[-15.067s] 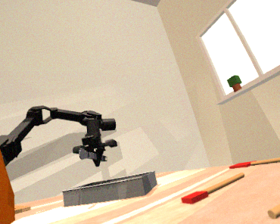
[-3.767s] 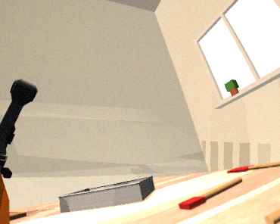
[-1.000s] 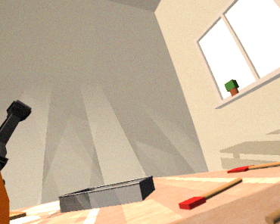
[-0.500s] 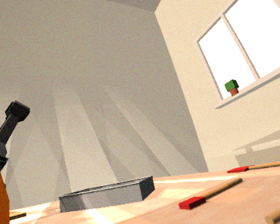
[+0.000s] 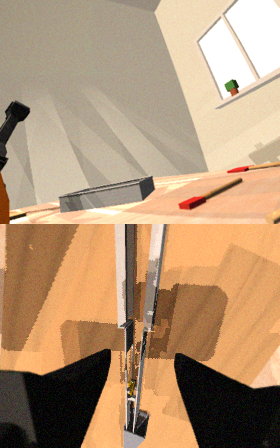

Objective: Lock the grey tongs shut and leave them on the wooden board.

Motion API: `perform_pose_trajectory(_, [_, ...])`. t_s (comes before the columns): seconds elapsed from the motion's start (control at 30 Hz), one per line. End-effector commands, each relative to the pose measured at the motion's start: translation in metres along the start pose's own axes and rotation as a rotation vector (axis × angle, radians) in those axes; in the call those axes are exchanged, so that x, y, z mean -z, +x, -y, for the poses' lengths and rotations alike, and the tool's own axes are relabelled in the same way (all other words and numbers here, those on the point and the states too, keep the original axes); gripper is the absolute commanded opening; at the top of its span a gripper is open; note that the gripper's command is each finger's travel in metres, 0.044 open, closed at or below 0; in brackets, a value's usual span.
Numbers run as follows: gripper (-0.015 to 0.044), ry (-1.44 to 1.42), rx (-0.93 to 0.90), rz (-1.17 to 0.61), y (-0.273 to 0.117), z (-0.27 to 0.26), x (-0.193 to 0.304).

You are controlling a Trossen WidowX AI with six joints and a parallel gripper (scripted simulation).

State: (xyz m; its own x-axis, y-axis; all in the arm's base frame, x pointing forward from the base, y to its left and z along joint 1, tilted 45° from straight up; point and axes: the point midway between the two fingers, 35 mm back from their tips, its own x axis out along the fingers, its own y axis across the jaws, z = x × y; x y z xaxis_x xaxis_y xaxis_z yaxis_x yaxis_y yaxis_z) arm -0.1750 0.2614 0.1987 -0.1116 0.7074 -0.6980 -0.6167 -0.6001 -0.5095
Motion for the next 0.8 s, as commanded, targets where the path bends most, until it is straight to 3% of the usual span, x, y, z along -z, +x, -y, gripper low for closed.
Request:
perform_pose_trajectory(0.0, [0.0323, 0.0, 0.0, 0.0, 0.0, 0.0, 0.0])
perform_pose_trajectory(0.17, [0.044, 0.0, 0.0, 0.0, 0.0, 0.0, 0.0])
perform_pose_trajectory(0.33, [0.044, 0.001, -0.005, -0.007, -0.01, 0.014, 0.017])
perform_pose_trajectory(0.53, [0.044, 0.0, -0.014, -0.013, -0.046, 0.043, 0.081])
perform_pose_trajectory(0.77, [0.044, -0.012, 0.004, 0.004, -0.083, 0.038, 0.142])
